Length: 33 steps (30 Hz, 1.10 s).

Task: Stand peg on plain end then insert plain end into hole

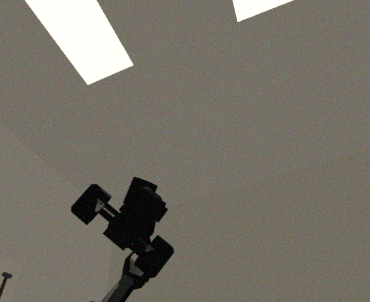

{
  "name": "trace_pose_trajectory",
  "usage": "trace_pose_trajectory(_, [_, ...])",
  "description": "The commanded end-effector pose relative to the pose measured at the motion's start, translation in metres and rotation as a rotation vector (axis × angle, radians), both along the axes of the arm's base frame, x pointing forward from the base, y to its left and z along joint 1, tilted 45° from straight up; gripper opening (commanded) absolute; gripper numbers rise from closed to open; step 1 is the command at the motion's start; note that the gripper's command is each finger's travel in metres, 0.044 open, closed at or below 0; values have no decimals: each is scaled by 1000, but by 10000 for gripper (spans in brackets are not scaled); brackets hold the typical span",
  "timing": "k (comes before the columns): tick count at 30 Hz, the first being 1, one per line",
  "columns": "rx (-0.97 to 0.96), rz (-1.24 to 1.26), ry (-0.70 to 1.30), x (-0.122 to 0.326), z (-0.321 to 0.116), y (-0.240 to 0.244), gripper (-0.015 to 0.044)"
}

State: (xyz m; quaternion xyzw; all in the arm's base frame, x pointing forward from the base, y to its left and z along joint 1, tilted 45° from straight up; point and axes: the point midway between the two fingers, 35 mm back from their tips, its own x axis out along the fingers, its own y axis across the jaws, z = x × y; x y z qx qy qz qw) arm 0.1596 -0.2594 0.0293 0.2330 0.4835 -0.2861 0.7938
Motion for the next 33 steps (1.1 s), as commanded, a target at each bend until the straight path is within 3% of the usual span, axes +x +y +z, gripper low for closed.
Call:
trace_pose_trajectory(1, [88, 48, -34, 24, 3, 21, 440])
trace_pose_trajectory(16, [549, 240, -31, 97, 25, 149, 440])
trace_pose_trajectory(28, [903, 321, 137, 110, 59, 258, 440])
trace_pose_trajectory(33, [941, 325, 167, 109, 64, 271, 440])
